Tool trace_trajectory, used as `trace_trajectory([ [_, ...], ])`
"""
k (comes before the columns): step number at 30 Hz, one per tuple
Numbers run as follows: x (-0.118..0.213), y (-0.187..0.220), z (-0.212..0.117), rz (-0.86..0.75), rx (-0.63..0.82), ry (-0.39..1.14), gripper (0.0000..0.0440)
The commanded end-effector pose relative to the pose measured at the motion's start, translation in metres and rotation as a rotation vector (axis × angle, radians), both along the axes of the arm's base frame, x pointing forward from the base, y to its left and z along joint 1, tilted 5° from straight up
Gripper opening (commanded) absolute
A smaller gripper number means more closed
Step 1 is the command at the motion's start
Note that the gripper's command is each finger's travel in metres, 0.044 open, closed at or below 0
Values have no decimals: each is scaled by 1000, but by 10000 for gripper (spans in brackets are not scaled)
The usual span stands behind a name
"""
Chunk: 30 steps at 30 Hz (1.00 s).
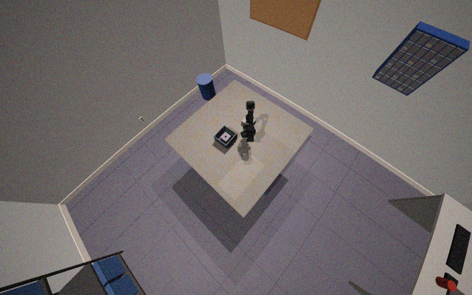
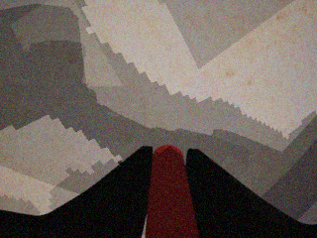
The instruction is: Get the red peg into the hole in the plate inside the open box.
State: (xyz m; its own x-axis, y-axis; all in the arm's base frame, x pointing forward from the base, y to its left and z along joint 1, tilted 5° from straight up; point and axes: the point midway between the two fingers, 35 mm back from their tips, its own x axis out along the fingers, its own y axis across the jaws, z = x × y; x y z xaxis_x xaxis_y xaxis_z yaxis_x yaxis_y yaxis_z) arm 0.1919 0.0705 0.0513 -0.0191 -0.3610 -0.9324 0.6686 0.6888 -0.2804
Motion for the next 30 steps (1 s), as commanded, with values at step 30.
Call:
trace_trajectory([
  [30,77,-96,90,-270,-66,-272,0],
])
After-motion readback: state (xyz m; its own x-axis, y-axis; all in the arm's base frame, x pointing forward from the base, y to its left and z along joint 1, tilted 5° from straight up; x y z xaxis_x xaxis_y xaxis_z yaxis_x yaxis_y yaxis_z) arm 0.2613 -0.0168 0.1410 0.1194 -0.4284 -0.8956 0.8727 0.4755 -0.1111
